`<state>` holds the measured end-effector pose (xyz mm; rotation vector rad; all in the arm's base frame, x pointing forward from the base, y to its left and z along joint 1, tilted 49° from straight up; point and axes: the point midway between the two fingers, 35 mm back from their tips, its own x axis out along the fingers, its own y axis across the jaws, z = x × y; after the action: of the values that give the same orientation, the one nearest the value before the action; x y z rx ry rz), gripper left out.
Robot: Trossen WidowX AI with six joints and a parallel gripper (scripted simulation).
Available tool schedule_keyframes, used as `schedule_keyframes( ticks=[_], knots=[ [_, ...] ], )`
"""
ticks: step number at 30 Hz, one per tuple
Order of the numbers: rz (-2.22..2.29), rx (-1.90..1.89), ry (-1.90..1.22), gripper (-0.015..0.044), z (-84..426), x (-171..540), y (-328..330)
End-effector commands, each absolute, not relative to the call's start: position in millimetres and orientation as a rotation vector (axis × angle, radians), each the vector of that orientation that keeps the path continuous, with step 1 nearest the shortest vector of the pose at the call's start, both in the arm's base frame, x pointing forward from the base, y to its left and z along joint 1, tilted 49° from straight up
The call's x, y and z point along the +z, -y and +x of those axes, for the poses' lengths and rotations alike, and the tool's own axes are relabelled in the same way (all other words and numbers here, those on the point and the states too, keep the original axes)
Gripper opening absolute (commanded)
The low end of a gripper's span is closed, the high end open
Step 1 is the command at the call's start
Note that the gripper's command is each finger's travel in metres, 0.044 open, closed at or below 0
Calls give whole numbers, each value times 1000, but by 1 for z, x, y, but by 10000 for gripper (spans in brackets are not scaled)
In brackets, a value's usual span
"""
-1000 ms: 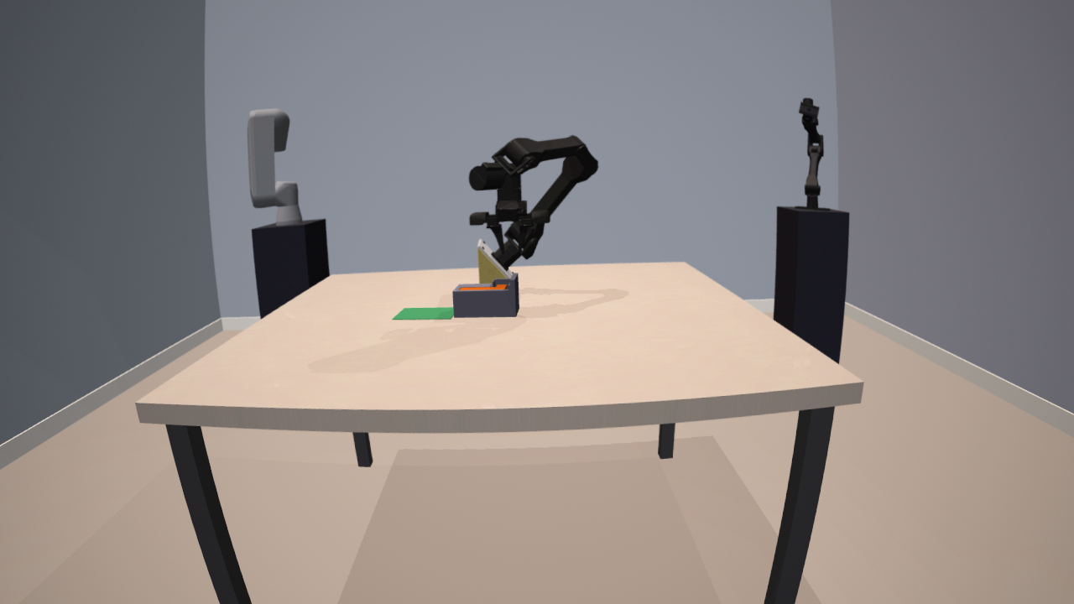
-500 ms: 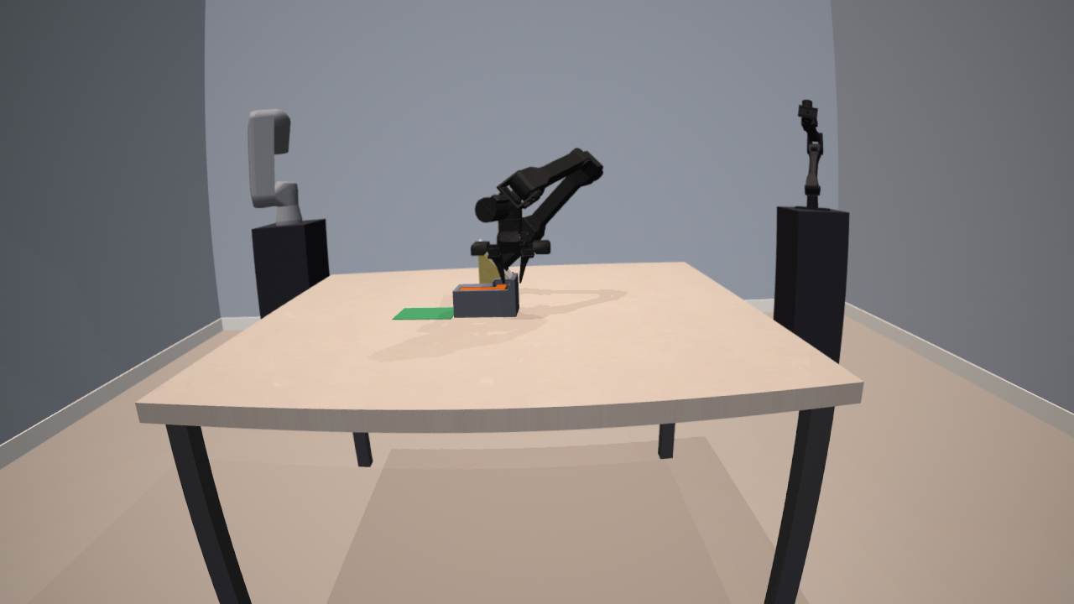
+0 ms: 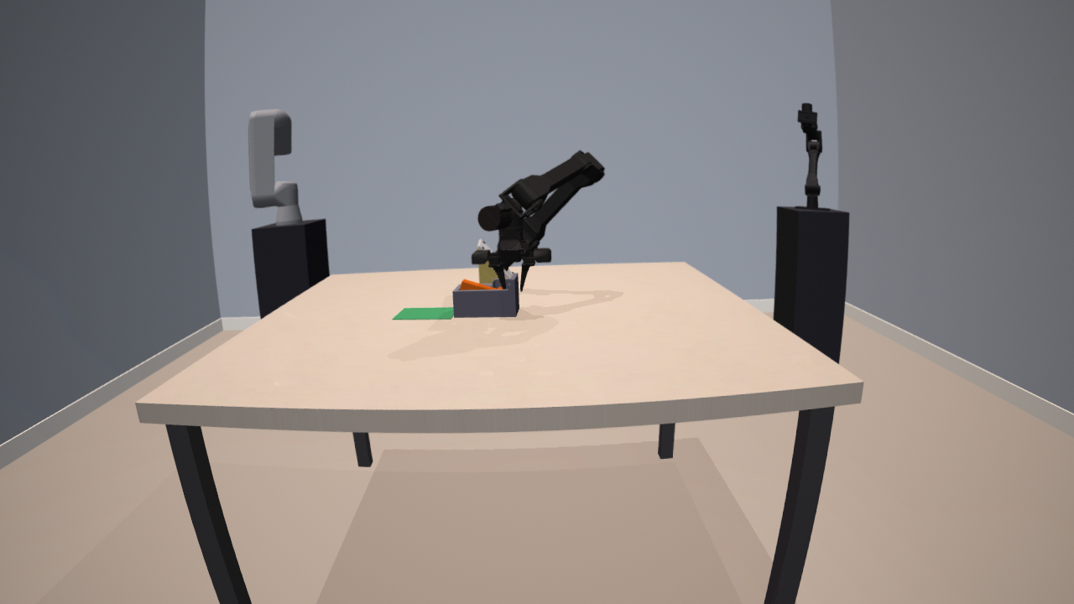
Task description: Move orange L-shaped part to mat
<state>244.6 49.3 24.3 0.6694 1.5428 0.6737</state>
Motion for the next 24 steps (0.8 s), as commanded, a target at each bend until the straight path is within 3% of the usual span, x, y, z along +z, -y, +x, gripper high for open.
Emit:
schedule_keyframes(
  ticks=[1, 24],
  knots=[
    [668, 671, -1557, 180, 241, 18, -55],
    [667, 681, -1544, 180, 242, 14, -62]
  ],
)
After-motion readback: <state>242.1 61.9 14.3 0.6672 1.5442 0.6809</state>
